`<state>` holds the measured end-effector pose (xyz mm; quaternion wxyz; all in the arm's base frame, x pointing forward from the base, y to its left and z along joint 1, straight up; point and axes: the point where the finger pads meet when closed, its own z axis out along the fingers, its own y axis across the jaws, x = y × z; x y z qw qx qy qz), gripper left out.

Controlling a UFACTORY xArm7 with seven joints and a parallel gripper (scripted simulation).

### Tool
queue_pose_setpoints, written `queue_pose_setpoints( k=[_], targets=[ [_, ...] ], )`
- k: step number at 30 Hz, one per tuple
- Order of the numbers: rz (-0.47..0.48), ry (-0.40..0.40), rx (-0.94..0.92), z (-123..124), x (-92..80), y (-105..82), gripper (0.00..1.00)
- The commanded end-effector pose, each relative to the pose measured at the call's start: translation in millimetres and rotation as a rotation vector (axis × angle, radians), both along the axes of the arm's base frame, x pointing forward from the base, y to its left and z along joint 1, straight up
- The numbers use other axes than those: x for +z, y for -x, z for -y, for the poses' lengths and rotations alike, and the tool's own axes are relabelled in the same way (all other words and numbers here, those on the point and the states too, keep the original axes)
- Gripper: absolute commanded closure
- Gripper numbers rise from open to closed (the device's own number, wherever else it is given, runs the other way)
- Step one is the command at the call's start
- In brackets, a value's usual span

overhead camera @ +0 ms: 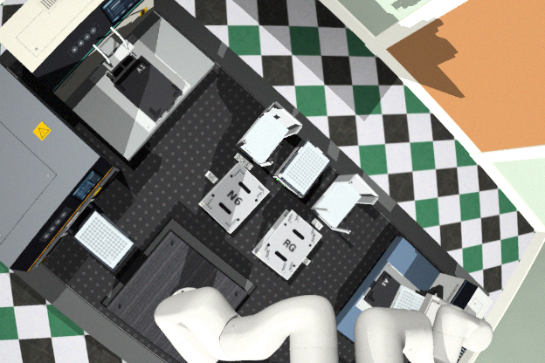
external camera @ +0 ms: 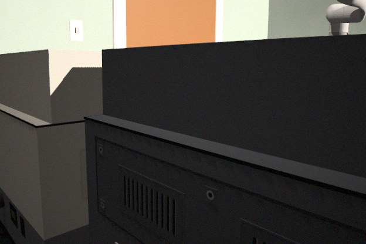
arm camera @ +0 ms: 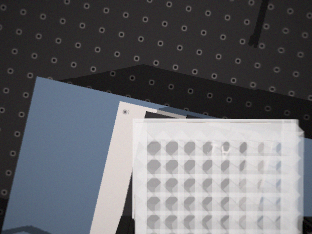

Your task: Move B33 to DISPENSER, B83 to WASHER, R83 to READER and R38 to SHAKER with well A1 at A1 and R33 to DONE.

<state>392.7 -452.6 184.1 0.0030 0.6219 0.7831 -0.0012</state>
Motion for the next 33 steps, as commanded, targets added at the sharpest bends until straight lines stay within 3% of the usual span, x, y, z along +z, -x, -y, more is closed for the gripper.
queue_pose_setpoints(
  k=[1,19,33],
  targets=[
    [0.003,0.003,-0.031,10.3,2.8,-1.4,1.0],
    [0.004,0.002,-0.218,18.2,2.9,-1.9,1.0],
    [0.004,0.002,-0.219,18.2,2.9,-1.9,1.0]
  ],
)
